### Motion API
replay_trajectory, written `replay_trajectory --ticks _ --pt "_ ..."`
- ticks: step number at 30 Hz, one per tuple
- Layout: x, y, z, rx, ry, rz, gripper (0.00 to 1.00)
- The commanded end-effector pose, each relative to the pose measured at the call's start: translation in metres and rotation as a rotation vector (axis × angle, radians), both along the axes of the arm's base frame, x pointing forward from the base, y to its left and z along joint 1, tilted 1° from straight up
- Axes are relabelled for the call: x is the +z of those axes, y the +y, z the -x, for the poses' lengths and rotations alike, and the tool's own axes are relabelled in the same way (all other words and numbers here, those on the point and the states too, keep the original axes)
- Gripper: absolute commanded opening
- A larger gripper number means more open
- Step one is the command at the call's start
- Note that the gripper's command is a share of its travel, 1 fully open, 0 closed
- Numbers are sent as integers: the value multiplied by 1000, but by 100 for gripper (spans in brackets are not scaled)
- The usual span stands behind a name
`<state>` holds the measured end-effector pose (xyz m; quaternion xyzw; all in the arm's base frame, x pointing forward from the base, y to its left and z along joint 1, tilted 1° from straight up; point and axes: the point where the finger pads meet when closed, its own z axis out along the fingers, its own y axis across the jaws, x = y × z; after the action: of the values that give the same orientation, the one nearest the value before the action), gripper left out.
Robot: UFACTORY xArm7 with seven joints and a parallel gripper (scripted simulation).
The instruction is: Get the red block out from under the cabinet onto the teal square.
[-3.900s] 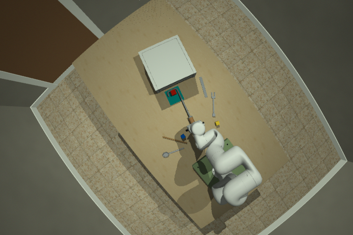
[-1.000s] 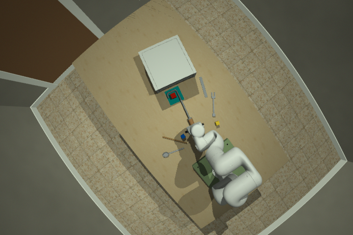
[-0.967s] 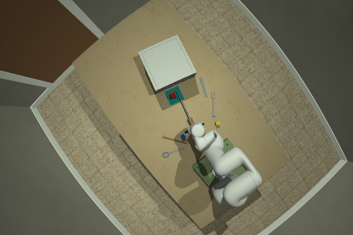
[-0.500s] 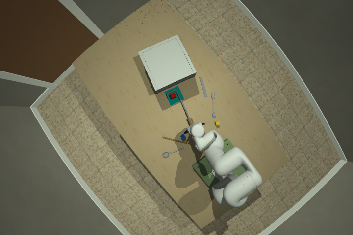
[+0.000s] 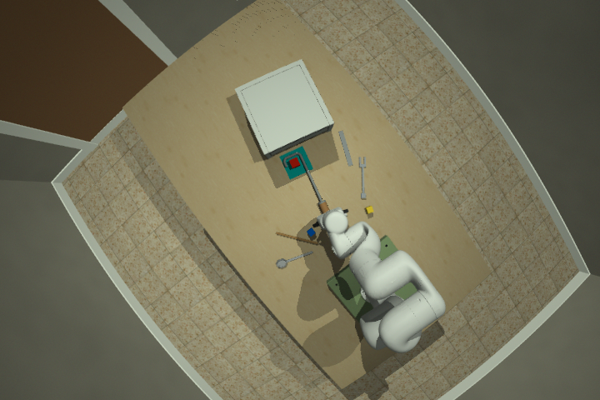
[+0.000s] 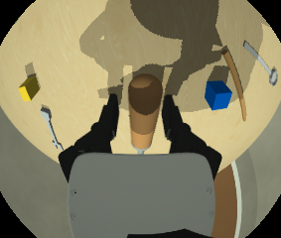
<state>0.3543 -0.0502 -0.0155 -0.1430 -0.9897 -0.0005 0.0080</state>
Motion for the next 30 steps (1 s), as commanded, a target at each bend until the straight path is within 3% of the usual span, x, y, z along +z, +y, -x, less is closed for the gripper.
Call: replay_trajectory --ticks 1,15,23,30 --pt "1 0 -1 0 -3 1 59" --pt "8 0 -2 0 -3 1 59" --pt "24 0 -2 0 -3 1 59" --pt "52 0 -2 0 -3 1 59"
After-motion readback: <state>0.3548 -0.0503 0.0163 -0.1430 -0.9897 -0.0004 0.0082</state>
